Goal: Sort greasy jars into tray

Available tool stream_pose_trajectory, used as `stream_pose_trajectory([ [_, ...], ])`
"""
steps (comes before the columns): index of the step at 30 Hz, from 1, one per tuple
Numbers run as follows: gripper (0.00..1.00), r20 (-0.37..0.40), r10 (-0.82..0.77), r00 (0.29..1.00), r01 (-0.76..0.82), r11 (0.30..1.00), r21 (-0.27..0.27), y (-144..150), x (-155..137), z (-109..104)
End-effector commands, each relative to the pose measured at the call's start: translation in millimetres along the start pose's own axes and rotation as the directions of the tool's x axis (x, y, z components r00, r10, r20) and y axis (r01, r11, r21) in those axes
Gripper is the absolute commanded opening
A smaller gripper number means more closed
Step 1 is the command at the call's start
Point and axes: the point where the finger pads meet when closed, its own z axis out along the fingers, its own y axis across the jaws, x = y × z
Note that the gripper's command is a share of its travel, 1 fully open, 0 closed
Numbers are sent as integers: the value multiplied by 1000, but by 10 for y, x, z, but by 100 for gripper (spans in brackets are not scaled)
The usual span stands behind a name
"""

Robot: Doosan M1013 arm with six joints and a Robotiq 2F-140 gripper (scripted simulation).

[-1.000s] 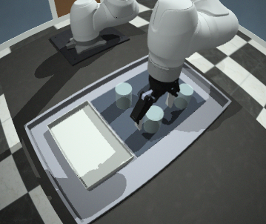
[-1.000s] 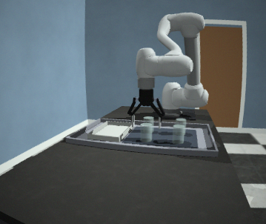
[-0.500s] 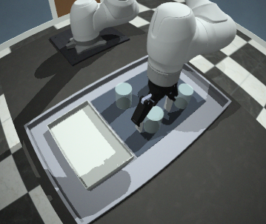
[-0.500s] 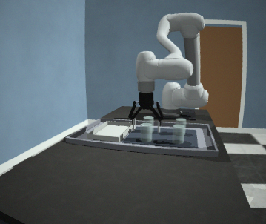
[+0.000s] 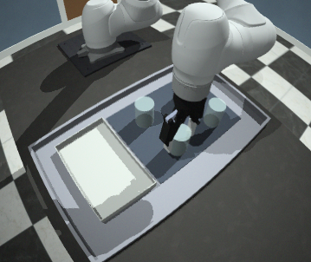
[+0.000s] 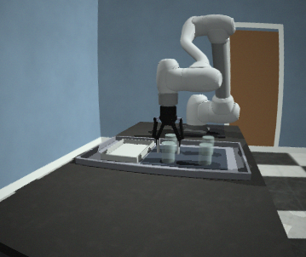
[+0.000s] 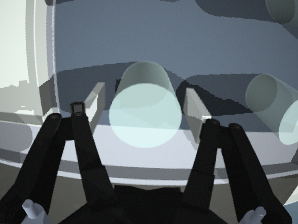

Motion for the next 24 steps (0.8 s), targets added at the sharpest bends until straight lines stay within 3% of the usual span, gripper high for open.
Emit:
stream_pose_trajectory([
  [1, 60, 0, 0, 1000, 0, 1000, 0, 0, 0, -1],
  [24, 54, 0, 0, 1000, 0, 1000, 0, 0, 0, -1],
])
